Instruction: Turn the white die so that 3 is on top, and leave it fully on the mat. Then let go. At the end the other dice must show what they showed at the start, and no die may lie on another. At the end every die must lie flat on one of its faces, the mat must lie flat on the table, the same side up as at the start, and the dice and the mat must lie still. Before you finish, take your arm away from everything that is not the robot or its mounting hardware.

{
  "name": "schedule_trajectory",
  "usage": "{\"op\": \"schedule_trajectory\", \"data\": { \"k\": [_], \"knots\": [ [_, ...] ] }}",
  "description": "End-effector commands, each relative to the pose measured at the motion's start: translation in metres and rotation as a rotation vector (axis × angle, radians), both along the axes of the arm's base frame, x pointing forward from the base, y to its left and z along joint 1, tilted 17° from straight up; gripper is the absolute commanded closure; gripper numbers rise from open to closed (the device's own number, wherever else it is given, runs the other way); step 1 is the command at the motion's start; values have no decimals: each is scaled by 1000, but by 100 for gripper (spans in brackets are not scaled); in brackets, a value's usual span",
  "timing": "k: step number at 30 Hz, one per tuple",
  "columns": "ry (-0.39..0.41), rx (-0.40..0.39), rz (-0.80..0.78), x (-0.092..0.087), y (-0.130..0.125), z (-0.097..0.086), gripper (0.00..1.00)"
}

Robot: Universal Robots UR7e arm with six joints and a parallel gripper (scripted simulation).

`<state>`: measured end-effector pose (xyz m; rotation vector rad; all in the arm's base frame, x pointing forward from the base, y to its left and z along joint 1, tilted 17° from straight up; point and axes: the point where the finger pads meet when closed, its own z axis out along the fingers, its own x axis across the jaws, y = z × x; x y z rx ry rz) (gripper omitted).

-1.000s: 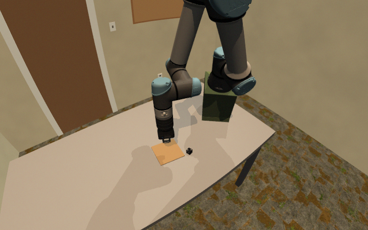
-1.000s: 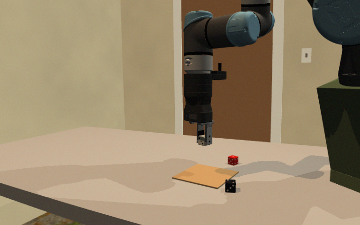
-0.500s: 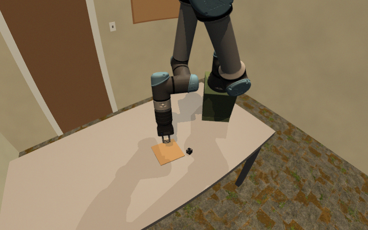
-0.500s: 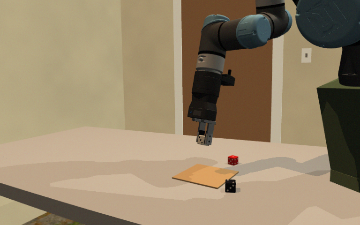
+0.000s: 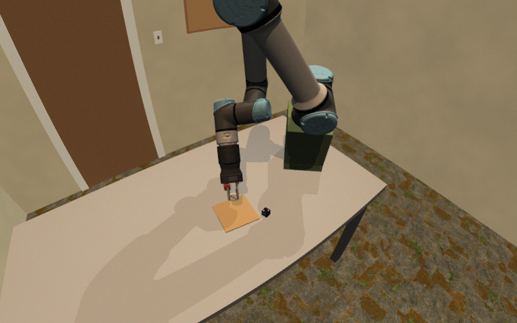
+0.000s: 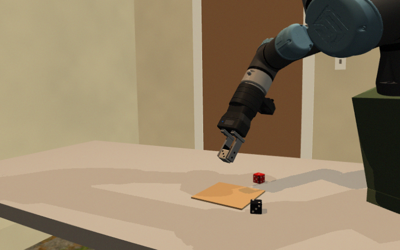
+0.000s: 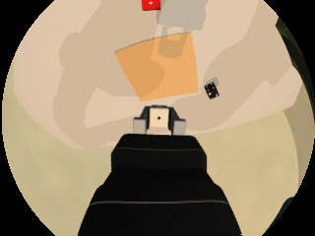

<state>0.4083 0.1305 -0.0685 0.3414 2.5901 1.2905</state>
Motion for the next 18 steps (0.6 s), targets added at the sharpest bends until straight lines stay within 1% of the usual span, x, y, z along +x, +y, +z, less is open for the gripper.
{"op": "schedule_trajectory", "data": {
  "k": [1, 7, 9, 13, 18],
  "knots": [
    [-34, 134, 38, -1, 0, -2, 51],
    [-70, 253, 51, -1, -1, -3, 51],
    [-70, 253, 51, -1, -1, -3, 51],
    [-89, 312, 56, -1, -1, -4, 51],
    [-105, 364, 62, -1, -1, -4, 51]
  ]
}}
